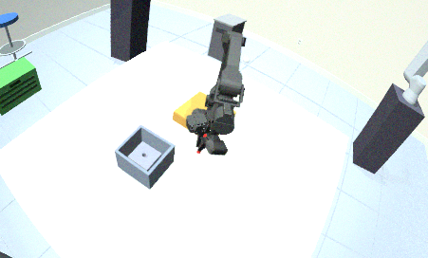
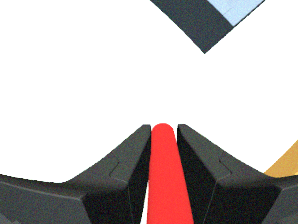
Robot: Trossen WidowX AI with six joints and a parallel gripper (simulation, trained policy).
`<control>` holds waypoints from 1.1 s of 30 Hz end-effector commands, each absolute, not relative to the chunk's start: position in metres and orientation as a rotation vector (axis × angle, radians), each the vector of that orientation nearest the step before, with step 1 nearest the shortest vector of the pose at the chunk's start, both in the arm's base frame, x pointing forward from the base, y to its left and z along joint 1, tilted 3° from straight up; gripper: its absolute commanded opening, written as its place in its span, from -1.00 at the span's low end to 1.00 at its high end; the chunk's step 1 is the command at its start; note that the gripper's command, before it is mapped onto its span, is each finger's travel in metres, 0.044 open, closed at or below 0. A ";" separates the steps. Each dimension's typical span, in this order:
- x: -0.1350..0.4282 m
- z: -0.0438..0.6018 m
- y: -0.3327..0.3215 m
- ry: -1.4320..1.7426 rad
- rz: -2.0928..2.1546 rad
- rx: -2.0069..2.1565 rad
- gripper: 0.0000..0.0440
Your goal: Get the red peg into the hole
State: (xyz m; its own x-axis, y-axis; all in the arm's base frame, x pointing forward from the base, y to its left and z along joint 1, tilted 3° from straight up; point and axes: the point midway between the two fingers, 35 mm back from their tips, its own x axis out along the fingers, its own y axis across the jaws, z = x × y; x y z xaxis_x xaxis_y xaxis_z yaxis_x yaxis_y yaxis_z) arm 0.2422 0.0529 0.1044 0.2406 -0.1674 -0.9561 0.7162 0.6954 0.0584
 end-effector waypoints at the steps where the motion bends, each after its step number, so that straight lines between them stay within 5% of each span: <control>1: 0.252 0.117 0.036 1.155 -0.663 0.547 -1.00; 33: 0.306 0.111 -0.075 1.041 -0.830 0.658 -1.00</control>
